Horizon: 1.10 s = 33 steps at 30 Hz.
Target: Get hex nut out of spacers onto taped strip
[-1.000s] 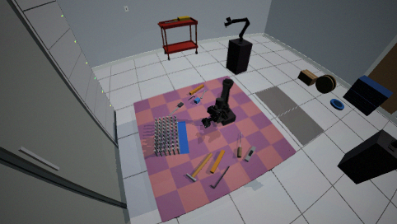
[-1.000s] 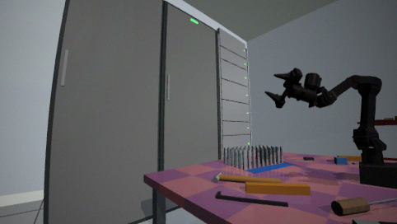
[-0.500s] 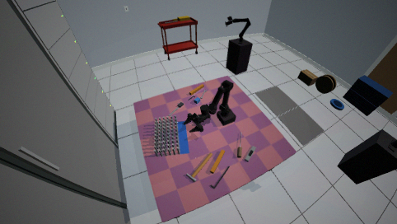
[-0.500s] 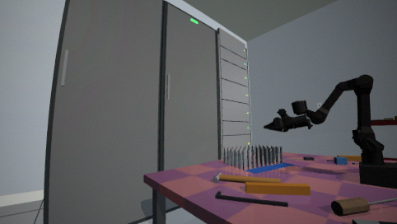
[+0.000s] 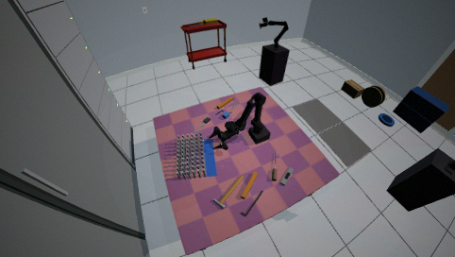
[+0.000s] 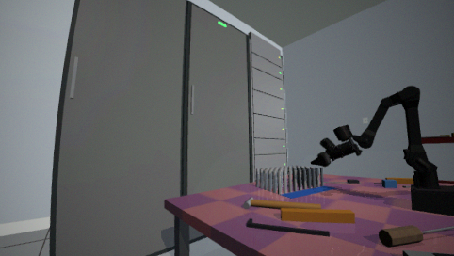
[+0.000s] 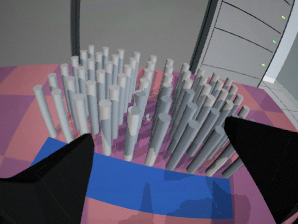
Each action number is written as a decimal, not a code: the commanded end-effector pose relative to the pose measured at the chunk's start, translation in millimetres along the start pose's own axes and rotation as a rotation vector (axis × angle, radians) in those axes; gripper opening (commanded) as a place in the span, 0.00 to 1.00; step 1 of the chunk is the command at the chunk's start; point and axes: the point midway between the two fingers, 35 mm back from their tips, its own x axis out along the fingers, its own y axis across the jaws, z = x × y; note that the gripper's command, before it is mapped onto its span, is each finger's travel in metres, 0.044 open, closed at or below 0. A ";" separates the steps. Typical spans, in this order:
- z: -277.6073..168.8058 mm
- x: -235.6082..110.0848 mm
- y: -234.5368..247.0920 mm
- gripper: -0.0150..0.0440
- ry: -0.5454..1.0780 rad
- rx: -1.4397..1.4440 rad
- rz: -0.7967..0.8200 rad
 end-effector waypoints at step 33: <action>-3.7 0.0 84.5 1.00 0.074 -0.366 0.238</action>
